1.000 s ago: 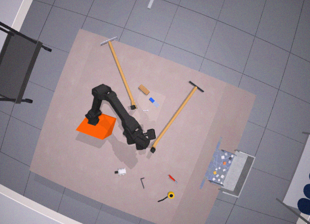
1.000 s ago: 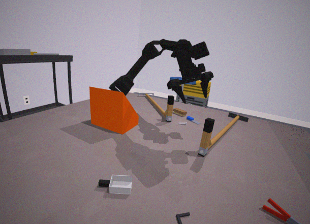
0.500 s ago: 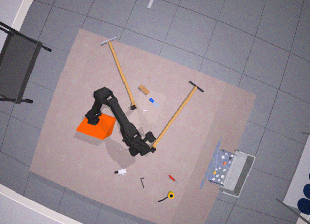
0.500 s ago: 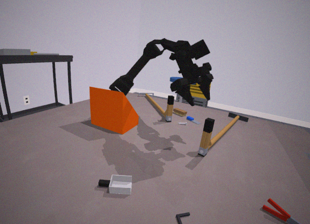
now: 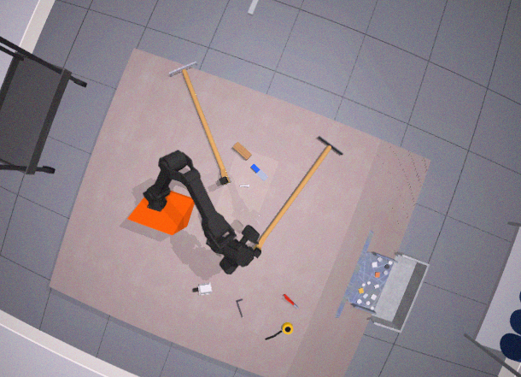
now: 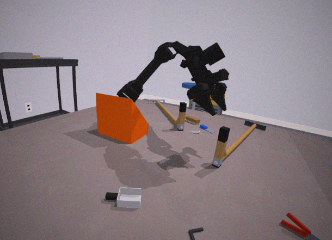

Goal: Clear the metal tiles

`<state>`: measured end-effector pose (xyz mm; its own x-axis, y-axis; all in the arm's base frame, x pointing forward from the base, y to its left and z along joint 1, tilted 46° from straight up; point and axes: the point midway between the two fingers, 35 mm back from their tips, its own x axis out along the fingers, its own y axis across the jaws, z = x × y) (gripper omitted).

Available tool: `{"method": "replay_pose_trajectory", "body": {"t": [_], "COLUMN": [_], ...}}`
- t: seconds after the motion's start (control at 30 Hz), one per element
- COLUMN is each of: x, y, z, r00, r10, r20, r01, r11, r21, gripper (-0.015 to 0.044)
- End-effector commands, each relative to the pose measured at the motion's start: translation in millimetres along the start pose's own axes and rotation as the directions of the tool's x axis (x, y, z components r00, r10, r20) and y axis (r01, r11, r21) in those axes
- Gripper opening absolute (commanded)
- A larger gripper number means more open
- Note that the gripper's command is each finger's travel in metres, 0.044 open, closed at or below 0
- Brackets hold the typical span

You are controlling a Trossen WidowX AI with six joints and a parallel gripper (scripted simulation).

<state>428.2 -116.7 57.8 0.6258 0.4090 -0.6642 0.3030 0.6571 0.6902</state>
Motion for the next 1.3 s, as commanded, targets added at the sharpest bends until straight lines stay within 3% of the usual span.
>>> {"method": "replay_pose_trajectory", "body": {"t": [0.0, 1.27], "x": [13.2, 73.3], "y": [-3.1, -2.2], "z": [-10.9, -22.8], "r00": [1.000, 1.000], "r10": [-0.004, -0.003], "r20": [-0.014, -0.013], "r01": [0.004, 0.003], "r11": [1.000, 1.000], "r21": [0.006, 0.006], "gripper": [0.0440, 0.0440]}}
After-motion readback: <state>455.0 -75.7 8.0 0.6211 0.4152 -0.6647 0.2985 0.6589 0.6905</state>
